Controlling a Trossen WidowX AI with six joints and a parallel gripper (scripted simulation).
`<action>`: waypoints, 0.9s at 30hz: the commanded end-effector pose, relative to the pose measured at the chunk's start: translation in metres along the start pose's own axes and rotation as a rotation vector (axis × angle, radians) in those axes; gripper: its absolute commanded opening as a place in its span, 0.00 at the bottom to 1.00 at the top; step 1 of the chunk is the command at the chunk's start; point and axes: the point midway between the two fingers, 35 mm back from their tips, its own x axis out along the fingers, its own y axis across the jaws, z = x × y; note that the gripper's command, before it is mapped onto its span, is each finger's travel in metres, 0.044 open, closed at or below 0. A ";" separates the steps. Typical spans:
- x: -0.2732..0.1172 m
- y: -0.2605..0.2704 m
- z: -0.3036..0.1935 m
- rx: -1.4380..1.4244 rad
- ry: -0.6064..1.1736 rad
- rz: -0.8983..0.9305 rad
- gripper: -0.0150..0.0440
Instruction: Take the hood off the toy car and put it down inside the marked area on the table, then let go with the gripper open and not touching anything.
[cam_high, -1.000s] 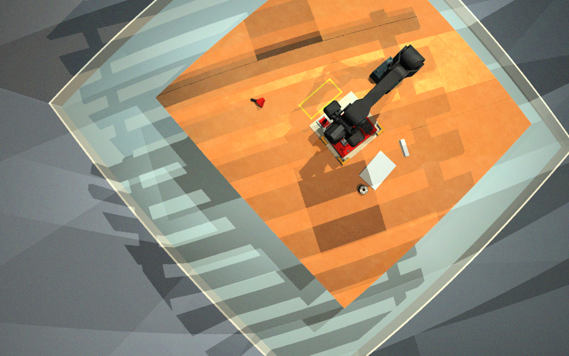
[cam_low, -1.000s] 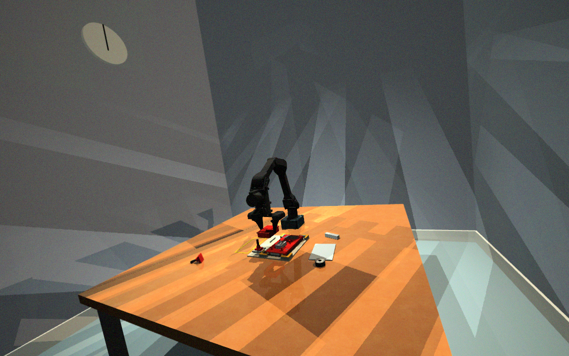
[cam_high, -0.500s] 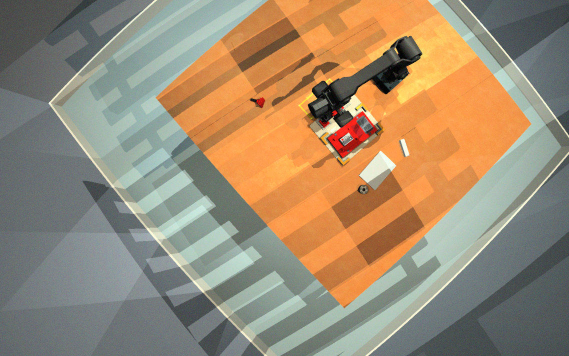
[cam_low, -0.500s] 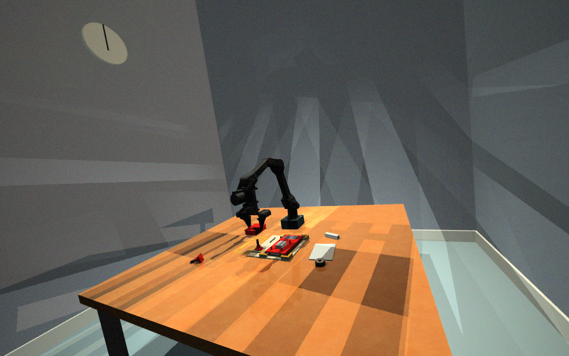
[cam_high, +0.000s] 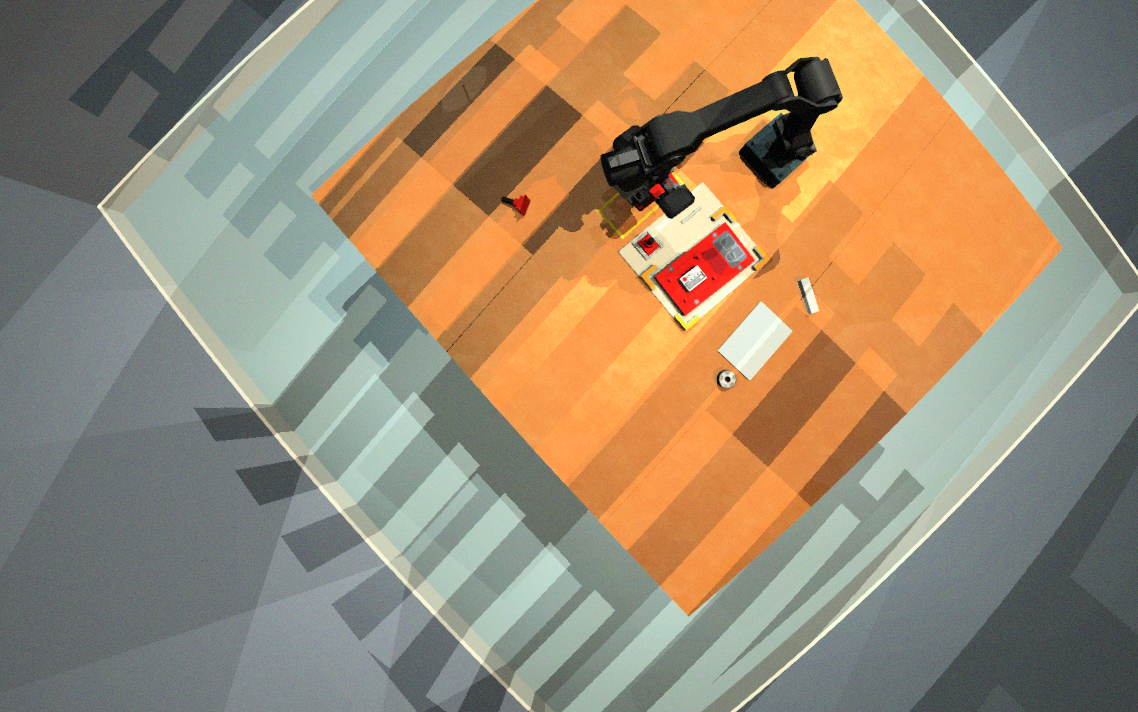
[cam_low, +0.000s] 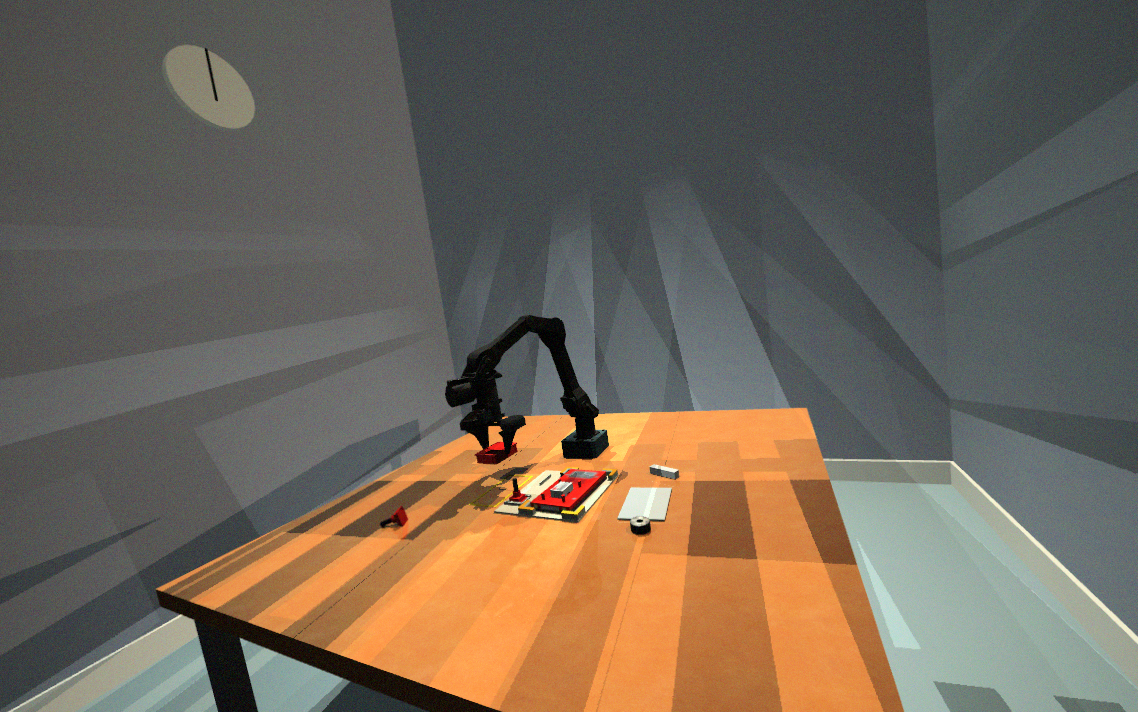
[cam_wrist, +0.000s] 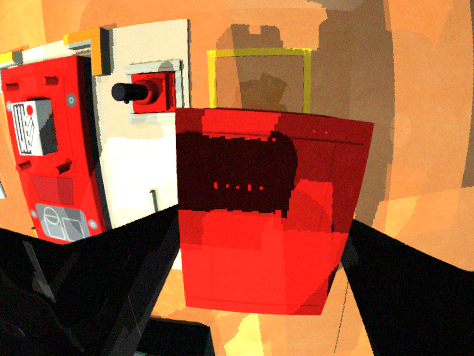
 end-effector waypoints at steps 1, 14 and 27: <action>-0.003 -0.002 -0.001 -0.010 -0.014 -0.003 0.25; 0.009 -0.002 0.001 -0.010 -0.014 -0.003 0.25; 0.022 -0.002 0.002 -0.010 -0.014 -0.003 0.25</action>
